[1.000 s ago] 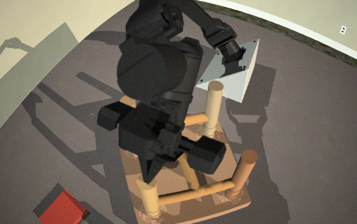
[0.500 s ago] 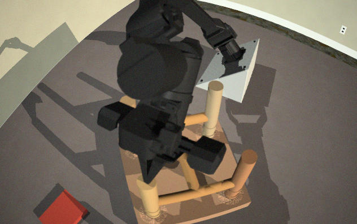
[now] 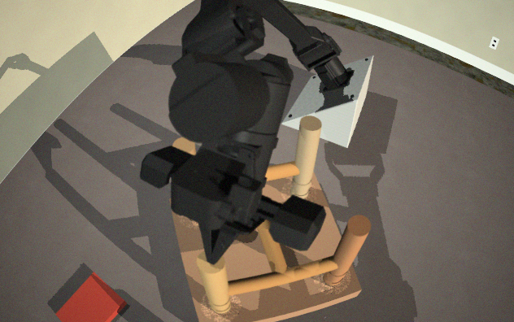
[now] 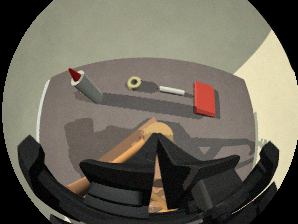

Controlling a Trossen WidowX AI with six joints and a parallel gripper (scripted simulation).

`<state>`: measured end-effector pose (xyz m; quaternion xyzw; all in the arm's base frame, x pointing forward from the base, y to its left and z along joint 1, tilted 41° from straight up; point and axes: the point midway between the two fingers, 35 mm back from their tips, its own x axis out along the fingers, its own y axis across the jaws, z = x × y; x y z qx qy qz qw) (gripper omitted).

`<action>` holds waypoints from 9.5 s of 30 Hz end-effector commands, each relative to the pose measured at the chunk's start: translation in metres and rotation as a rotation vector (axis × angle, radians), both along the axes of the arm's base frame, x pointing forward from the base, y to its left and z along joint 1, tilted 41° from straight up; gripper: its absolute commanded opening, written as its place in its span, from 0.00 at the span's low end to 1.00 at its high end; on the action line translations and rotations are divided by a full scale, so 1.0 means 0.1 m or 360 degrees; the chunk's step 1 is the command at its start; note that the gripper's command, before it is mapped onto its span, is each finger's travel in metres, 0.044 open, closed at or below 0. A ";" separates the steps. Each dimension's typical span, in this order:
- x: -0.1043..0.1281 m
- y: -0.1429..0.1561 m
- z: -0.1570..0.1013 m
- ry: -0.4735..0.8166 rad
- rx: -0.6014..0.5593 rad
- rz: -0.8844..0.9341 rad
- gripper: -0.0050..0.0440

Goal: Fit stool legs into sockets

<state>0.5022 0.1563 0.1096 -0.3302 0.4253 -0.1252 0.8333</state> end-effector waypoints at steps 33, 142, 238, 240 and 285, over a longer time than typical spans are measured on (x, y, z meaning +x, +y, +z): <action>0.01 -0.06 -0.03 0.0045 -0.0010 -0.0029 0.10; -1.16 0.69 -1.05 0.0697 -0.0164 0.0060 0.10; -1.19 1.03 -0.65 0.0620 -0.0124 0.0114 0.10; -1.12 0.82 -0.40 0.0555 -0.0095 0.0012 0.10; -1.18 -0.97 0.81 0.0097 0.0058 -0.0649 0.10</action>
